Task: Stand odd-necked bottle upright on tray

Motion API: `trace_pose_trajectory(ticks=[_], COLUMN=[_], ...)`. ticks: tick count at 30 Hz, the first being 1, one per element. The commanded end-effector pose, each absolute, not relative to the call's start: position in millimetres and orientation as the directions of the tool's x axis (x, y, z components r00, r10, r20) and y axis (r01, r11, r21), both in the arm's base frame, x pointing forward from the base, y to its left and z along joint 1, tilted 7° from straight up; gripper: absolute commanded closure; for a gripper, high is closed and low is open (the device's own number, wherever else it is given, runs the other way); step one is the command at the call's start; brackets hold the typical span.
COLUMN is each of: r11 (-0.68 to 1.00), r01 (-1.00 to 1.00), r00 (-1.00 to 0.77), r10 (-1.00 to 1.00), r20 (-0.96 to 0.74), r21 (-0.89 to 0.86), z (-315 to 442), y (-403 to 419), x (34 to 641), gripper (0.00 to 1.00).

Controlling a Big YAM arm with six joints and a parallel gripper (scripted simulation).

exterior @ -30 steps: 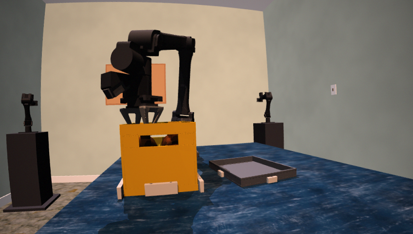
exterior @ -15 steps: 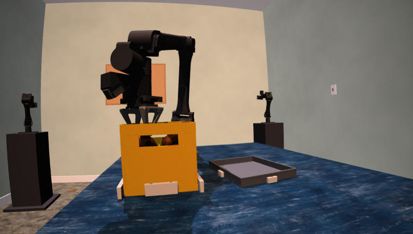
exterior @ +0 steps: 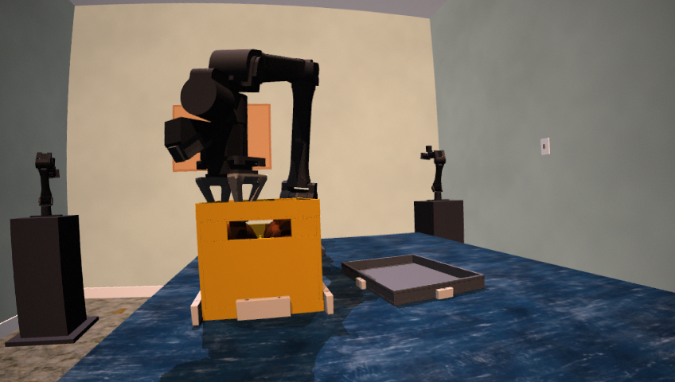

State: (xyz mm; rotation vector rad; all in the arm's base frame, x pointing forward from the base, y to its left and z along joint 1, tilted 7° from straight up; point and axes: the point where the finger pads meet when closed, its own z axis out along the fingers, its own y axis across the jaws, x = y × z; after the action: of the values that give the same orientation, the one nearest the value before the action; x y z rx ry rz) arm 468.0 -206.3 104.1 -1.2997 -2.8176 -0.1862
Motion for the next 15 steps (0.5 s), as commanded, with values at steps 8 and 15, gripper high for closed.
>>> trace_pose_trajectory(ticks=[8,15], r11=[0.642,0.642], r01=[0.760,0.760], r00=[-0.649,-0.649], r10=[0.757,0.757], r20=[0.079,0.079], r21=[0.097,0.097], z=[98.8,98.8], y=[-204.4,-204.4], x=[475.3,475.3], gripper=[0.39,1.00])
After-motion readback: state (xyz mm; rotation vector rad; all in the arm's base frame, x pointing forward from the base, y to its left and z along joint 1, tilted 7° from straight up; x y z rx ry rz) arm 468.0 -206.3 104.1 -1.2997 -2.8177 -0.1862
